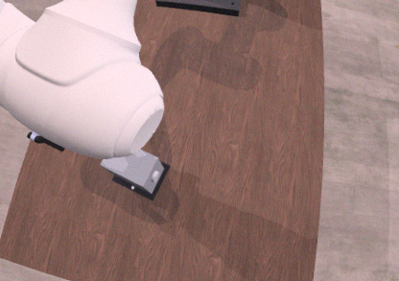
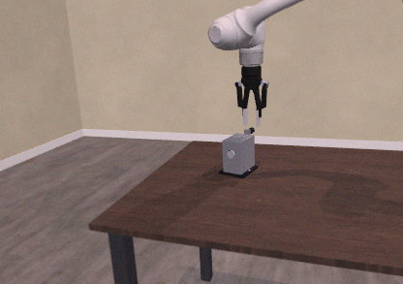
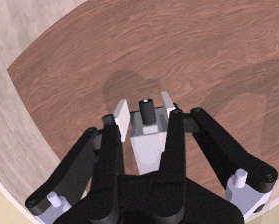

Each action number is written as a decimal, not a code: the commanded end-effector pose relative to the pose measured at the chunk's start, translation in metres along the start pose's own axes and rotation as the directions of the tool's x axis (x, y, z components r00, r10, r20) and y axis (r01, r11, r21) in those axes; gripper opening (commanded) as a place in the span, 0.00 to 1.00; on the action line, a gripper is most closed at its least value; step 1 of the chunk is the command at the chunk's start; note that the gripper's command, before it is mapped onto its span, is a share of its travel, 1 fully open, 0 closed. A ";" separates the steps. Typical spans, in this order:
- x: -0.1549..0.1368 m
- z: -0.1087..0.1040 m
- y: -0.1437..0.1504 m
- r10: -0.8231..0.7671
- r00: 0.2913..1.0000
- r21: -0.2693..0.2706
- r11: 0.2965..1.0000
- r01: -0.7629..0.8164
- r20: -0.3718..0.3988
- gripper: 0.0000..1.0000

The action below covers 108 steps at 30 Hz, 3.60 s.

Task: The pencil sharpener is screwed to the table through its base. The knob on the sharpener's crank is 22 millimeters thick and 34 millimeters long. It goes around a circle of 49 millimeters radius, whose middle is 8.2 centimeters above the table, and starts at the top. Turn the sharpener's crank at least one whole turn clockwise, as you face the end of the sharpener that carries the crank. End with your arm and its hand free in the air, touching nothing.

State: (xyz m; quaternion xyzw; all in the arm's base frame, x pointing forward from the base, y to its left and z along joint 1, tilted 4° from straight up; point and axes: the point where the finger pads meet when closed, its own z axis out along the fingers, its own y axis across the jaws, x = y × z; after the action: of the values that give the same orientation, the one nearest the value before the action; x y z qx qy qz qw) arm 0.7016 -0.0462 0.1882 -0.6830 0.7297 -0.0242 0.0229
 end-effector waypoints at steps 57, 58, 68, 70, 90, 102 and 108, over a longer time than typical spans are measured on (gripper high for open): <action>-0.002 0.042 0.001 0.012 1.000 -0.002 1.000 -0.012 0.007 0.32; -0.002 0.042 0.001 0.012 1.000 -0.002 1.000 -0.012 0.007 0.32; -0.002 0.042 0.001 0.012 1.000 -0.002 1.000 -0.012 0.007 0.32; -0.002 0.042 0.001 0.012 1.000 -0.002 1.000 -0.012 0.007 0.32; -0.002 0.042 0.001 0.012 1.000 -0.002 1.000 -0.012 0.007 0.00; -0.002 0.042 0.001 0.012 1.000 -0.002 1.000 -0.012 0.007 0.00; -0.002 0.042 0.001 0.012 1.000 -0.002 1.000 -0.012 0.007 0.00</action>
State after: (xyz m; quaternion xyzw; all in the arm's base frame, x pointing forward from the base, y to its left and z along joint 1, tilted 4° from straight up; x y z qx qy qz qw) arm 0.7041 -0.0465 0.1482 -0.6829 0.7298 -0.0240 0.0228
